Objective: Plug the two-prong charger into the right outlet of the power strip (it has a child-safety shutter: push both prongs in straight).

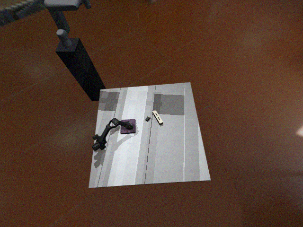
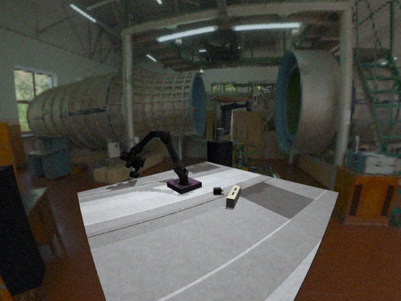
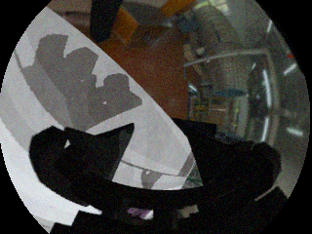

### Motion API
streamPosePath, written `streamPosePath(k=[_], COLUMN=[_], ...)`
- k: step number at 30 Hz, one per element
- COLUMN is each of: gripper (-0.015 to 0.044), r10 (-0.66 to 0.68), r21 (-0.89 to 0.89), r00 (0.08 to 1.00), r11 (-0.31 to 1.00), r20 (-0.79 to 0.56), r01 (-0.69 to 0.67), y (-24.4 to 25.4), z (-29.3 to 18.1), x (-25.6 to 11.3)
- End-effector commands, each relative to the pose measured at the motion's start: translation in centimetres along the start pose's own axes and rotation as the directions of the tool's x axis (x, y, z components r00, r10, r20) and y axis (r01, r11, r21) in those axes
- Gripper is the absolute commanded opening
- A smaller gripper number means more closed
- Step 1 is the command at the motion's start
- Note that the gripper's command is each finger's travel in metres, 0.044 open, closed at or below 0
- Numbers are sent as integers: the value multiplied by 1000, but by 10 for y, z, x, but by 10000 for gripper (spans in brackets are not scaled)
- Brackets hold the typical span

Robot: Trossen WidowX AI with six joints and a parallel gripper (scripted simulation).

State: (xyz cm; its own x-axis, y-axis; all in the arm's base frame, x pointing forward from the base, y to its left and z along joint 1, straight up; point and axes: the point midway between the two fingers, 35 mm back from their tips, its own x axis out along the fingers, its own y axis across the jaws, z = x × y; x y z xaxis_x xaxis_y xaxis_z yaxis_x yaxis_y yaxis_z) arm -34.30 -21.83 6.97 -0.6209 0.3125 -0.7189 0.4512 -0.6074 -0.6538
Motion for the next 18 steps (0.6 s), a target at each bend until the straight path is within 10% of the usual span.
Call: streamPosePath(k=[1,18], gripper=[426,440], r10=[1,54], r21=[1,-96], r00=[1000,995], r11=[1000,994], r20=[1,81], r01=[-1,-46], y=[0,39], z=[0,-5], x=[0,-46])
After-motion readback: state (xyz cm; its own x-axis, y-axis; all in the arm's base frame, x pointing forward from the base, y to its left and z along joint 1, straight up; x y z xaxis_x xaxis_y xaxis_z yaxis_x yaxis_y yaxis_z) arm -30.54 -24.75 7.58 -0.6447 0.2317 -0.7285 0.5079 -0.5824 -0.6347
